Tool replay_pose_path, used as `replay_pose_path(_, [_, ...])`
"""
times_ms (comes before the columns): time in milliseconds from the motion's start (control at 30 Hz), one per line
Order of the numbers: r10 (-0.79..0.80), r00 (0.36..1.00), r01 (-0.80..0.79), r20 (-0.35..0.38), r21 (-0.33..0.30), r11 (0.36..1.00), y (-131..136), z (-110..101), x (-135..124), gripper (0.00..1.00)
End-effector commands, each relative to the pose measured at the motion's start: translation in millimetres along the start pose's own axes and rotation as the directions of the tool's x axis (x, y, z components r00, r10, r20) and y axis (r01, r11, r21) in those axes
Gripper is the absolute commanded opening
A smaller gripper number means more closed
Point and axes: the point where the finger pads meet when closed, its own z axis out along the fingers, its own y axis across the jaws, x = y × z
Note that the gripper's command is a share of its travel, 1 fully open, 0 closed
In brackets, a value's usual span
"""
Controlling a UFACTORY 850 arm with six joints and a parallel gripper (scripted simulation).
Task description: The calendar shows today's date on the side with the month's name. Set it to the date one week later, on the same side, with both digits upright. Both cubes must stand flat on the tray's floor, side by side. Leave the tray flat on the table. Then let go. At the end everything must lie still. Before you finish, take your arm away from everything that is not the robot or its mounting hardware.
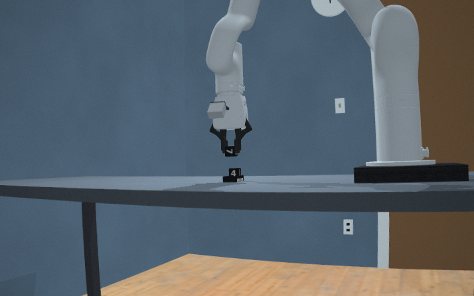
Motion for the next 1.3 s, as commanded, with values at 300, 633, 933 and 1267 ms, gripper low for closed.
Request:
replay_pose_path(300, [0.000, 1.000, 0.000, 0.000, -0.002, 1.000, 2, 29, 0, 0.27])
replay_pose_path(633, [0.000, 1.000, 0.000, 0.000, -0.002, 1.000, 2, 31, 0, 0.27])
replay_pose_path(933, [0.000, 1.000, 0.000, 0.000, -0.002, 1.000, 2, 31, 0, 0.27])
replay_pose_path(1267, [0.000, 1.000, 0.000, 0.000, -0.002, 1.000, 2, 31, 0, 0.27])
